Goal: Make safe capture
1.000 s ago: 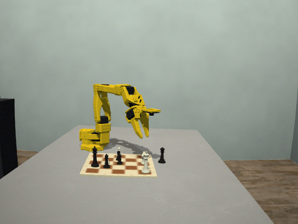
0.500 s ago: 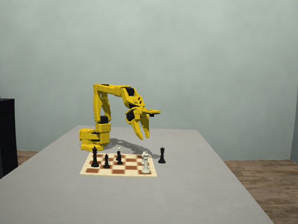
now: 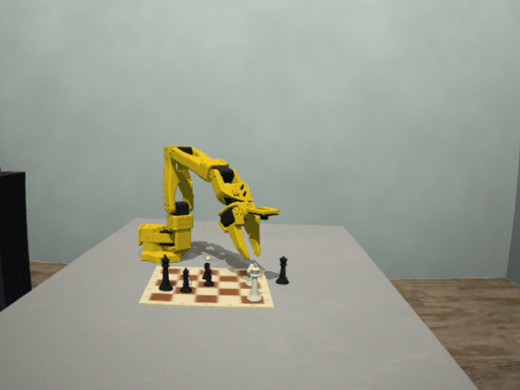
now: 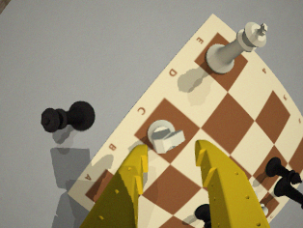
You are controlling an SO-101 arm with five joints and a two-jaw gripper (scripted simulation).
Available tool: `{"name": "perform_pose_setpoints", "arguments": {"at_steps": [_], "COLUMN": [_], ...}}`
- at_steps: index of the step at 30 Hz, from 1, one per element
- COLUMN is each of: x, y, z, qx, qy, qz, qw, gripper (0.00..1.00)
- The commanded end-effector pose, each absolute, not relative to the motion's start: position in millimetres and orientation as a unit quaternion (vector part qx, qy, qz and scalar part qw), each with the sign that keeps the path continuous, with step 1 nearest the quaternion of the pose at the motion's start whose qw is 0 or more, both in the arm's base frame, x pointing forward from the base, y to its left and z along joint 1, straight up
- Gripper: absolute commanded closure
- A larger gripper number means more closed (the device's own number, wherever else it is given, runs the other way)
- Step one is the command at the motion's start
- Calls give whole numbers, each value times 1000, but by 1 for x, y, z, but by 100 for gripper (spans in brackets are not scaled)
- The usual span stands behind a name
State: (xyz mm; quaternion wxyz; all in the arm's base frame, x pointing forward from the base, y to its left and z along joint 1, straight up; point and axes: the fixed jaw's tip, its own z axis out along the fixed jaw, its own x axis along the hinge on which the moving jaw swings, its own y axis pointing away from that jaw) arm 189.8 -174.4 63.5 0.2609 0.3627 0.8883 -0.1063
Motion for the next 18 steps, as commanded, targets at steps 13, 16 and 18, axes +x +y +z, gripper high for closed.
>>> {"name": "perform_pose_setpoints", "arguments": {"at_steps": [13,16,18], "x": [188,188,188], "y": [-174,-174,-174], "z": [29,26,26], "qx": [368,368,368], "qy": [889,889,889], "qz": [-102,-102,-102], "qw": [252,252,252], "gripper": [87,87,87]}}
